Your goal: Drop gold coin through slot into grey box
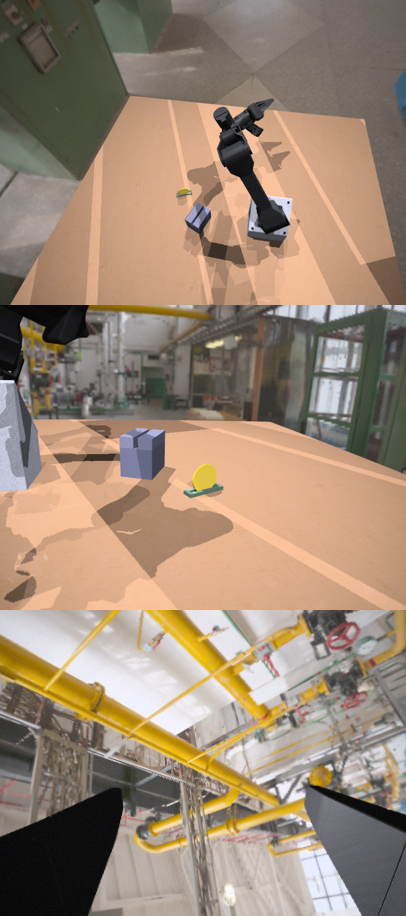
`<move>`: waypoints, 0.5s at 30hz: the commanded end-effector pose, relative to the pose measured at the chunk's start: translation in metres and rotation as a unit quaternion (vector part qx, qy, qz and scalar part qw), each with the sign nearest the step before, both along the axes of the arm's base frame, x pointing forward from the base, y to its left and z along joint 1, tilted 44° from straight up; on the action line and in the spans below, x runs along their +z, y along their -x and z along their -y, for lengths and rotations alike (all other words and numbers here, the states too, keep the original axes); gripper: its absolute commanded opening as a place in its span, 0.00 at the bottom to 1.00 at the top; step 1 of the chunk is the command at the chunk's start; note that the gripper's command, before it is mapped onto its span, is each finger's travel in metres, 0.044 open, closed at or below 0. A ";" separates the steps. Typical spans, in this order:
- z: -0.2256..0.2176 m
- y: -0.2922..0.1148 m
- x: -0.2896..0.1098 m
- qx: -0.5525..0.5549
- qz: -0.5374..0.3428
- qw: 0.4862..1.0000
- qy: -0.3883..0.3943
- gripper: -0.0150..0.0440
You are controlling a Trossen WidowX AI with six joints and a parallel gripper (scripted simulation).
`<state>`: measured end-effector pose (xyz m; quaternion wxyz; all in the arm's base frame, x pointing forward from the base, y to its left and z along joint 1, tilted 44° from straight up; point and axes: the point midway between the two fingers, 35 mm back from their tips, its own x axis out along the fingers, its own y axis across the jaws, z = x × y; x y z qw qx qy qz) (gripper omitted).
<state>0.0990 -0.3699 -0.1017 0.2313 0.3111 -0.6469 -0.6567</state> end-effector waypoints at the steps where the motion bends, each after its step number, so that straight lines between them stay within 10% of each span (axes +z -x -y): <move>1: 0.001 -0.002 -0.001 0.005 -0.004 1.000 -0.009 0.89; 8: 0.012 -0.079 -0.033 0.226 -0.188 0.904 -0.309 0.58; 15: -0.022 -0.156 -0.063 0.466 -0.382 0.617 -0.506 0.53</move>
